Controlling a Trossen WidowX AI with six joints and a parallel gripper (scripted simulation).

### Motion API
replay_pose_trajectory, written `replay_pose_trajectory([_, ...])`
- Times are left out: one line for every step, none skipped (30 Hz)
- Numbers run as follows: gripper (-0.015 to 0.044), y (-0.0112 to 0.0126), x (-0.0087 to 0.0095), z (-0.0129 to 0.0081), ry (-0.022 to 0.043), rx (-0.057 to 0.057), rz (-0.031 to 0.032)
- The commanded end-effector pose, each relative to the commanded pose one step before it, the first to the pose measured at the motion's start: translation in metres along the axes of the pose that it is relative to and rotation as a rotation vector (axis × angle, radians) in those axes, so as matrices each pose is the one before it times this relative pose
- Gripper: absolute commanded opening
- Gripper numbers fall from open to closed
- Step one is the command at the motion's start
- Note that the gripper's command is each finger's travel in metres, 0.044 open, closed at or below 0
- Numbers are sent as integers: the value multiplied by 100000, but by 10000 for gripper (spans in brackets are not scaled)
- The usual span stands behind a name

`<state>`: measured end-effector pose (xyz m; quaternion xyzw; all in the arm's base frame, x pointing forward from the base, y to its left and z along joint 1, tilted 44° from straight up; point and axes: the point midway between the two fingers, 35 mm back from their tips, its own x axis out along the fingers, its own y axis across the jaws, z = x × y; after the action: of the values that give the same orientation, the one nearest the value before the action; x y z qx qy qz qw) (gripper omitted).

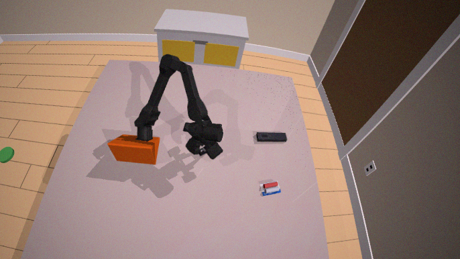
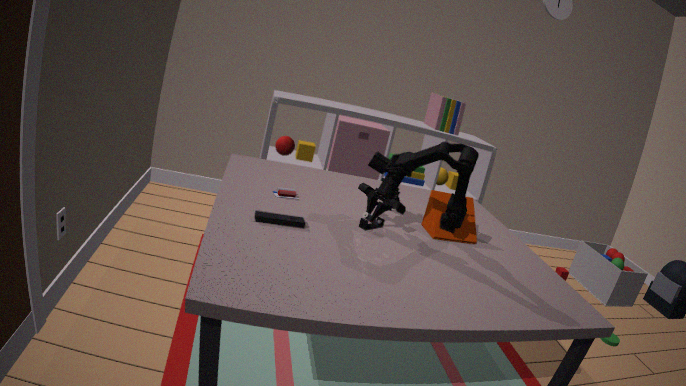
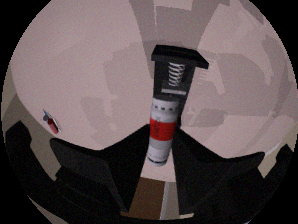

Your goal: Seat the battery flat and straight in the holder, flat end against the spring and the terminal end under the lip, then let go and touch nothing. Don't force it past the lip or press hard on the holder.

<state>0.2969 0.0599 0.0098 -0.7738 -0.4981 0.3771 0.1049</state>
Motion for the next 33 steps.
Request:
replay_pose_trajectory([67,-277,71,208,2502,695,-367])
replay_pose_trajectory([67,-29,11,39,595,-8,22])
replay_pose_trajectory([67,-30,10,39,591,-10,17])
replay_pose_trajectory([67,-32,9,39,592,-11,12])
replay_pose_trajectory([67,-34,8,39,587,-13,8])
replay_pose_trajectory([67,-28,6,31,466,-12,3])
replay_pose_trajectory([67,-18,3,19,279,-7,0])
replay_pose_trajectory([67,-6,1,6,93,-3,0])
replay_pose_trajectory([67,0,-5,21,1,1,17])
replay_pose_trajectory([67,0,-15,63,2,3,52])
replay_pose_trajectory([67,0,-24,105,3,5,86])
replay_pose_trajectory([67,0,-28,112,12,16,113])
replay_pose_trajectory([67,-1,-31,123,13,18,123])
replay_pose_trajectory([67,-1,-31,123,13,18,122])
replay_pose_trajectory([67,-3,-38,126,5,33,148])
replay_pose_trajectory([67,-3,-38,128,5,34,149])
replay_pose_trajectory([67,-4,-37,127,5,34,148])
replay_pose_trajectory([67,-1,-47,108,12,4,112])
replay_pose_trajectory([67,-3,-58,133,15,5,137])
replay_pose_trajectory([67,-3,-44,103,12,4,105])
replay_pose_trajectory([67,-2,-45,88,8,9,143])
replay_pose_trajectory([67,-3,-53,106,9,11,169])
replay_pose_trajectory([67,-3,-39,78,6,8,124])
replay_pose_trajectory([67,-1,-35,64,-12,-7,104])
replay_pose_trajectory([67,-2,-51,94,-18,-11,150])
replay_pose_trajectory([67,-2,-43,79,-16,-9,126])
replay_pose_trajectory([67,-1,-49,86,-43,-16,155])
replay_pose_trajectory([67,-2,-56,98,-50,-18,175])
replay_pose_trajectory([67,-1,-34,60,-31,-11,106])
replay_pose_trajectory([67,-1,-32,56,-47,-7,125])
replay_pose_trajectory([67,-2,-47,83,-70,-11,184])
replay_pose_trajectory([67,-1,-31,55,-47,-7,121])
replay_pose_trajectory([67,-4,-16,28,-82,10,131])
